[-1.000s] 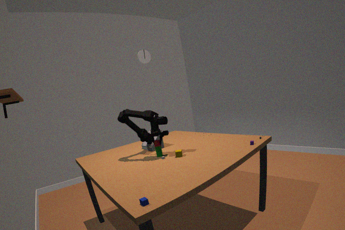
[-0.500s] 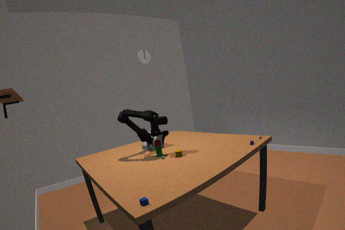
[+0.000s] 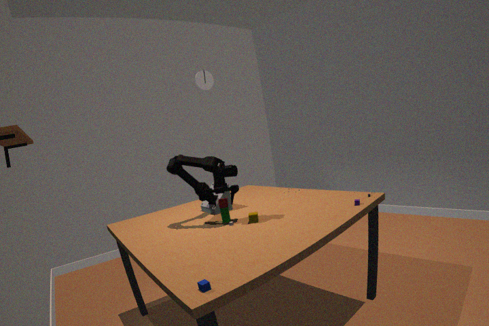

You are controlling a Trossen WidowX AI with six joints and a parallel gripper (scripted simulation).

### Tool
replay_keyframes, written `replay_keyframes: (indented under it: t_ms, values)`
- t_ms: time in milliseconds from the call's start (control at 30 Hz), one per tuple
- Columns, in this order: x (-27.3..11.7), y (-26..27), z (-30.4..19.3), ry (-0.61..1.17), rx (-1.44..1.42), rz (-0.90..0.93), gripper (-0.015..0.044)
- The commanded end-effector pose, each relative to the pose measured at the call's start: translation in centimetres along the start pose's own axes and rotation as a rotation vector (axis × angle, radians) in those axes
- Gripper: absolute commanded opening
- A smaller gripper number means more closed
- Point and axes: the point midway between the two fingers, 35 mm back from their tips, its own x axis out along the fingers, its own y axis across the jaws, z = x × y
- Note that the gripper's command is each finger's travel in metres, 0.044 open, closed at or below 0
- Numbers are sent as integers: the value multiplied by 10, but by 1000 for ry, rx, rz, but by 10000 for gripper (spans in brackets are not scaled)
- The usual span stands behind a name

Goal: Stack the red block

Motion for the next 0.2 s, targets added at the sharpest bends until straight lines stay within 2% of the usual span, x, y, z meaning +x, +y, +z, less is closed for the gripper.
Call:
replay_keyframes:
  t_ms: [0,167]
  values:
    - [0,0,0,0,1,0,440]
    - [0,0,0,0,1,0,440]
